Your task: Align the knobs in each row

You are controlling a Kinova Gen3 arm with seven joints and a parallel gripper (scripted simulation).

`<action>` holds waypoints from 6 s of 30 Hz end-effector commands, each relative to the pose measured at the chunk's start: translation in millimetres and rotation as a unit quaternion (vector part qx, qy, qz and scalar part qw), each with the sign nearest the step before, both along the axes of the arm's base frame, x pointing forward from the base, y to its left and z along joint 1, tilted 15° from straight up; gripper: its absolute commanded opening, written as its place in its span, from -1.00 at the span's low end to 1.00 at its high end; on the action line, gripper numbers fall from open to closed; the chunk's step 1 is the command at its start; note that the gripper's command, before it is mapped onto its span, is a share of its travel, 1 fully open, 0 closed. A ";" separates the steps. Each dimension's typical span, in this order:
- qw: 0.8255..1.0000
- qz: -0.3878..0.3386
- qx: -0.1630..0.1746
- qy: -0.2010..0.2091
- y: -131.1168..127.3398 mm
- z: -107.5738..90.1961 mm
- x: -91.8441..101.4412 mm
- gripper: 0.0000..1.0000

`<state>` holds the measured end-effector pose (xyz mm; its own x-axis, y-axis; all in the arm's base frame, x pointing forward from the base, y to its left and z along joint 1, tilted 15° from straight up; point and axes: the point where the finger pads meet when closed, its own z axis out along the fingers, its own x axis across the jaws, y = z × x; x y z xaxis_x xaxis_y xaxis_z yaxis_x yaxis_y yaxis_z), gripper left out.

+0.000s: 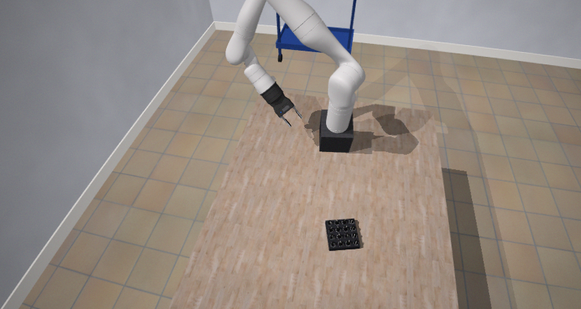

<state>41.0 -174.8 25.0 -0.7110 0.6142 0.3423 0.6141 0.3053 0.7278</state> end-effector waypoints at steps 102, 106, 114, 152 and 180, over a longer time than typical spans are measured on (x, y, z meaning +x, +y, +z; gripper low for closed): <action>0.879 -0.106 -0.253 0.389 -23.8 61.3 226.6 1.00; 0.879 -0.105 -0.252 0.391 -22.8 61.0 225.1 1.00; 0.876 -0.113 -0.259 0.391 -18.8 64.2 233.6 1.00; 0.865 -0.145 -0.285 0.387 1.3 77.6 266.5 1.00; 0.859 -0.160 -0.296 0.385 14.5 84.1 280.4 1.00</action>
<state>317.8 -156.4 107.0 -0.1779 0.9605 0.2141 0.9635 0.2142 -0.1605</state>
